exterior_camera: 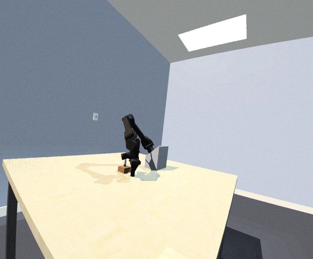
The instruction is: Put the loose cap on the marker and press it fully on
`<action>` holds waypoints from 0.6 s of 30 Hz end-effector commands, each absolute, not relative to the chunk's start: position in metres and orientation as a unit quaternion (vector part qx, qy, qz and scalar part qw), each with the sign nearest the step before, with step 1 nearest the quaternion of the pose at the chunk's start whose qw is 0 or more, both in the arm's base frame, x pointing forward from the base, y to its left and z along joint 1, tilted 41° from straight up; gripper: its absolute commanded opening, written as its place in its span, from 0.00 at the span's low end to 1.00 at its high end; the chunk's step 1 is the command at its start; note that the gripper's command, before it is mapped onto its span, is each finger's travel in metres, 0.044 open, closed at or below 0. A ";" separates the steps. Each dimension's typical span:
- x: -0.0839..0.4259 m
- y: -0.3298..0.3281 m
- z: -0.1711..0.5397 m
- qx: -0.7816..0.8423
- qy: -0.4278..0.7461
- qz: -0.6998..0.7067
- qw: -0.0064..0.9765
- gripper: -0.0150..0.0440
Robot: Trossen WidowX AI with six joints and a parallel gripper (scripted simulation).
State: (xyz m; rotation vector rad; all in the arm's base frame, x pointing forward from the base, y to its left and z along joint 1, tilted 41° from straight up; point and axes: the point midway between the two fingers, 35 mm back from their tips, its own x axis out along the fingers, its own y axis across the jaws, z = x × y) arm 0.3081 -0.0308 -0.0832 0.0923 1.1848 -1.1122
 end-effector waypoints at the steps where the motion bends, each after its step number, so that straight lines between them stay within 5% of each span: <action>1: 0.305 -0.036 -0.090 0.035 0.531 -0.497 0.686 0.67; 7: 0.304 -0.041 -0.095 0.035 0.531 -0.497 0.685 0.67; 11: 0.304 -0.041 -0.095 0.035 0.531 -0.497 0.685 0.49; 18: 0.304 -0.041 -0.095 0.035 0.531 -0.497 0.685 0.41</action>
